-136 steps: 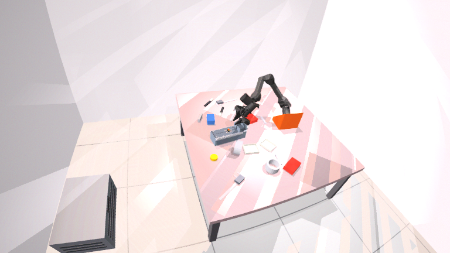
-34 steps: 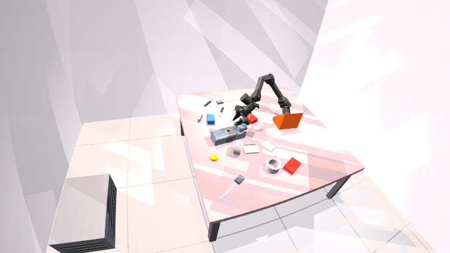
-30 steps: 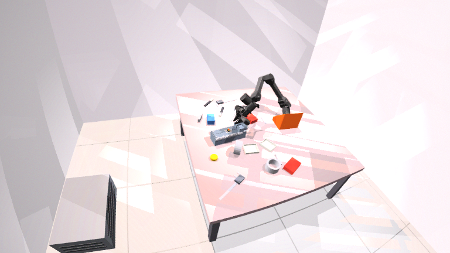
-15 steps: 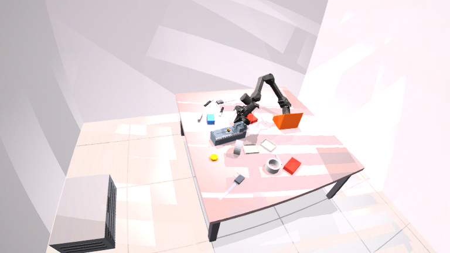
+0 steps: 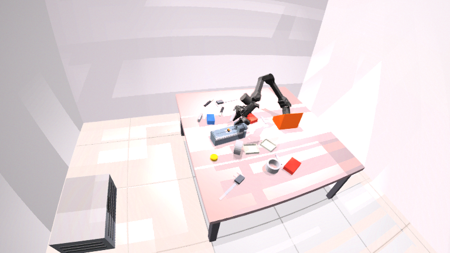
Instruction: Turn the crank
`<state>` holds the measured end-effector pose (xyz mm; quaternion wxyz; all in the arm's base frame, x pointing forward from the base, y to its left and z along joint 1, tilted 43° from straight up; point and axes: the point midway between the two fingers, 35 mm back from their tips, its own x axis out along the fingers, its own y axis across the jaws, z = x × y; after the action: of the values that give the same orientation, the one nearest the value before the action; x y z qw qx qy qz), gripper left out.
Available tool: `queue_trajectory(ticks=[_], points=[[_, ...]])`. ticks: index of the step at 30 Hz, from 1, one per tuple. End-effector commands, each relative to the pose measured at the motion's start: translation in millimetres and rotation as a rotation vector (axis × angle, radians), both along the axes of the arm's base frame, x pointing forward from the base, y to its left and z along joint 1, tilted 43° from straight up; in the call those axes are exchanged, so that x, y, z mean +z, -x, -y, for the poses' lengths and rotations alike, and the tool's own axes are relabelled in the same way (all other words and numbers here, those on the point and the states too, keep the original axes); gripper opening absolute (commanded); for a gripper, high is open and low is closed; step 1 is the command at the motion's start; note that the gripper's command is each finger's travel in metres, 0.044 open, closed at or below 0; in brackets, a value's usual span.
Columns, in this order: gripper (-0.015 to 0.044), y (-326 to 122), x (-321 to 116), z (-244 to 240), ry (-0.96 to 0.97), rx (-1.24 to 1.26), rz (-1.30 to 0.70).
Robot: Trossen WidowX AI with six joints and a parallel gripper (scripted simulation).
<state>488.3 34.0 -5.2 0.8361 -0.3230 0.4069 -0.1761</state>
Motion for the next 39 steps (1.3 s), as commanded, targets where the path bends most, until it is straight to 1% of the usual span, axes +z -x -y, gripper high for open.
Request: queue_trajectory(ticks=[1, 6, 7, 8, 25, 39], points=[[0.0289, 0.0, 0.1, 0.2, 0.001, -0.001, 0.000], [0.0420, 0.0, 0.1, 0.2, 0.001, -0.001, 0.000], [0.0440, 0.0, 0.1, 0.2, 0.001, -0.001, 0.000], [0.0440, 0.0, 0.1, 0.2, 0.001, -0.001, 0.000], [0.0000, 0.0, 0.1, 0.2, 0.001, -0.001, 0.000], [0.0000, 0.0, 0.0, 0.0, 0.000, 0.000, 0.000]])
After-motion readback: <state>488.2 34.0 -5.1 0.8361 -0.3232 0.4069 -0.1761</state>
